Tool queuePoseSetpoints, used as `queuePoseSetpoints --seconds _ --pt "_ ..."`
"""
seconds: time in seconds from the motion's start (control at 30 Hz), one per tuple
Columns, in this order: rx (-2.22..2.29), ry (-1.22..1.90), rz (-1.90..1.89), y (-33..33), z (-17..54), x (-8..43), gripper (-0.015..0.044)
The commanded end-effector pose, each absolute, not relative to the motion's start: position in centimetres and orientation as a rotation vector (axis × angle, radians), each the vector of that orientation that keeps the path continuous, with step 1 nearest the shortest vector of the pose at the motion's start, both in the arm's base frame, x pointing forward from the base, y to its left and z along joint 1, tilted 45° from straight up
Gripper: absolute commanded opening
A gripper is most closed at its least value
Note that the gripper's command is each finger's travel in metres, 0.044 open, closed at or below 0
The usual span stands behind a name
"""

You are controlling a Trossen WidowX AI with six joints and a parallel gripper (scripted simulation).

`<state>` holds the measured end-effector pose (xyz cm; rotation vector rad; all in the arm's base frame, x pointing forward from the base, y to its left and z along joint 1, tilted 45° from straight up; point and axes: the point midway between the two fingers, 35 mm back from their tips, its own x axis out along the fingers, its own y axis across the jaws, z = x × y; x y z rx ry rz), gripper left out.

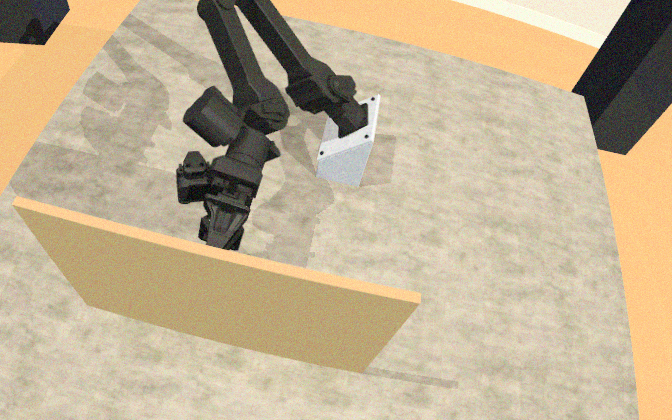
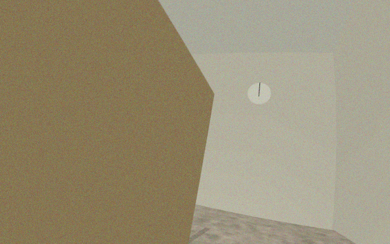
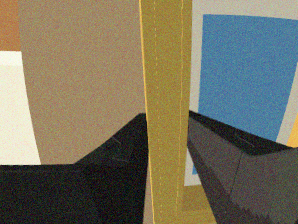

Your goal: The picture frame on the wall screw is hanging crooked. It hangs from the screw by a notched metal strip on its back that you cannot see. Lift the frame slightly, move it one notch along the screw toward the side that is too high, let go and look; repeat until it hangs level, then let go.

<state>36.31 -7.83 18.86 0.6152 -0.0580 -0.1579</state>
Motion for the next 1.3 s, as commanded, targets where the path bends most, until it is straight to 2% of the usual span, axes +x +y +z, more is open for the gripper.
queuePoseSetpoints --seconds 0.0,1.07,1.27 --pt "0.645 -0.059 -0.157 -7.87 18.86 36.3 0.0" --pt "0.807 -0.07 -0.152 -8.01 18.82 36.27 0.0" --pt "0.787 -0.07 -0.153 -7.97 18.82 36.27 0.0158"
